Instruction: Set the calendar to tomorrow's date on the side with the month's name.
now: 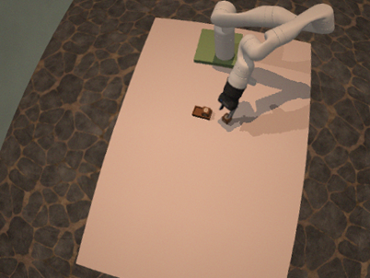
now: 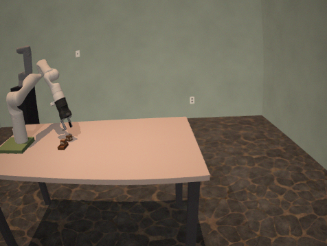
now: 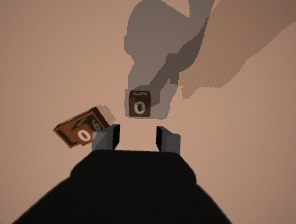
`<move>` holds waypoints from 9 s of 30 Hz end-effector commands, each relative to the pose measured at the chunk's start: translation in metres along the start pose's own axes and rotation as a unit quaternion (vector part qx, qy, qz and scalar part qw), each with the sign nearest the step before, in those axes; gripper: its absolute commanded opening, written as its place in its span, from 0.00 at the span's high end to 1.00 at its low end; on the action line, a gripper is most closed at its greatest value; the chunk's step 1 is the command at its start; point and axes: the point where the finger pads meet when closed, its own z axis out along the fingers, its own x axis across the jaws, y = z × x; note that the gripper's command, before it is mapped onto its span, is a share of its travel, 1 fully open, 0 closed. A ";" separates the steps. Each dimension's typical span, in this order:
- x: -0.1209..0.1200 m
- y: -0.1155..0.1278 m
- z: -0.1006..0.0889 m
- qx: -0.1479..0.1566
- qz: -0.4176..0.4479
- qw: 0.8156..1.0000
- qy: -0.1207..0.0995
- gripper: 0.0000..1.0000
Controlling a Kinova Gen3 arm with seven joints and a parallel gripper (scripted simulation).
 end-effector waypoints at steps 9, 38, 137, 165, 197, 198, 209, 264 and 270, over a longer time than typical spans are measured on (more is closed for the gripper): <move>0.001 -0.010 -0.004 -0.035 -0.019 0.999 0.002 0.10; 0.001 -0.012 -0.003 -0.165 -0.018 0.986 0.004 0.10; 0.000 -0.043 0.060 -0.165 -0.018 0.986 0.004 0.10; 0.000 -0.043 0.060 -0.165 -0.018 0.986 0.004 0.40; 0.000 -0.038 0.048 -0.174 -0.021 0.985 0.003 0.40; 0.000 -0.036 0.045 -0.176 -0.021 0.984 0.002 0.40; 0.001 -0.018 0.007 -0.179 -0.015 0.984 0.002 0.40; 0.001 -0.011 -0.001 0.015 -0.019 1.000 -0.004 0.40; 0.001 -0.008 -0.002 0.078 -0.019 0.997 -0.003 0.40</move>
